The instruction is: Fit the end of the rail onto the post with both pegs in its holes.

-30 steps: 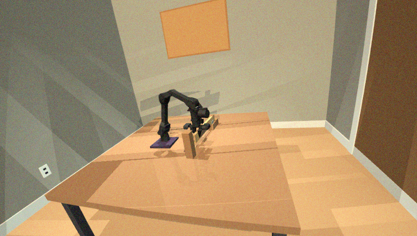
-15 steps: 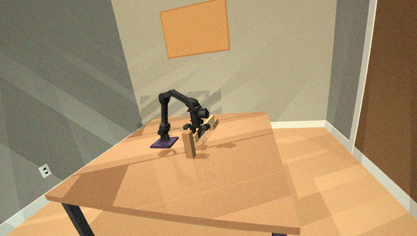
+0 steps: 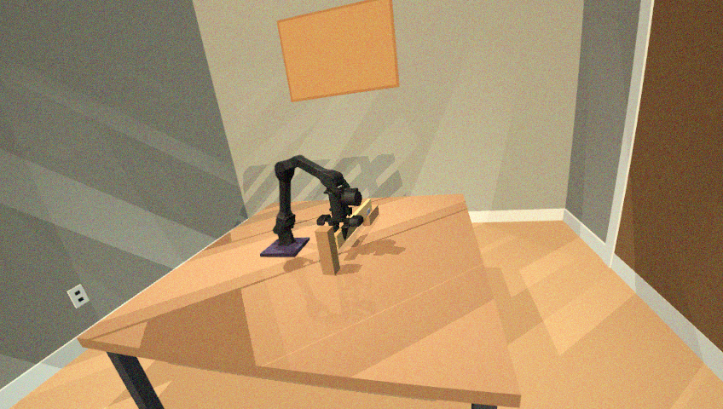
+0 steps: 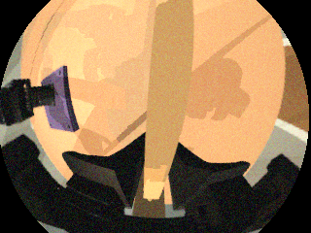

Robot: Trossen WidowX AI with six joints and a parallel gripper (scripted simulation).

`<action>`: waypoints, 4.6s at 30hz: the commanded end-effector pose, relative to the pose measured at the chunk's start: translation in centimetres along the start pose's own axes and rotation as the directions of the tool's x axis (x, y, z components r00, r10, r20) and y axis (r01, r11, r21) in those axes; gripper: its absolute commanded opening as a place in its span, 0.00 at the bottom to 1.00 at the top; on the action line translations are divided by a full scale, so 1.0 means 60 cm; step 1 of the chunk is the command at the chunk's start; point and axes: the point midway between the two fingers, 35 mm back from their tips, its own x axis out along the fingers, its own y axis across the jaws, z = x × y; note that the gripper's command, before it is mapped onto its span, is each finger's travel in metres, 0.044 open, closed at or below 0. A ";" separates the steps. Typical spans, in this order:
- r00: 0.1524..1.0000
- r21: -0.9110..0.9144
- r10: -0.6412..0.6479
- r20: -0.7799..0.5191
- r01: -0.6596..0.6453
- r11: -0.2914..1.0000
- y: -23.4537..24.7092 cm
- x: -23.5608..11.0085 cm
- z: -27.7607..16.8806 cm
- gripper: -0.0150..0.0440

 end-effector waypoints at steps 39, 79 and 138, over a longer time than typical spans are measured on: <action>1.000 -0.002 -0.004 -0.006 0.004 1.000 -0.004 -0.005 -0.024 0.25; 1.000 -0.002 -0.004 -0.007 0.004 1.000 -0.004 -0.005 -0.044 0.25; 1.000 -0.002 -0.004 -0.009 0.004 1.000 -0.004 -0.006 -0.075 0.25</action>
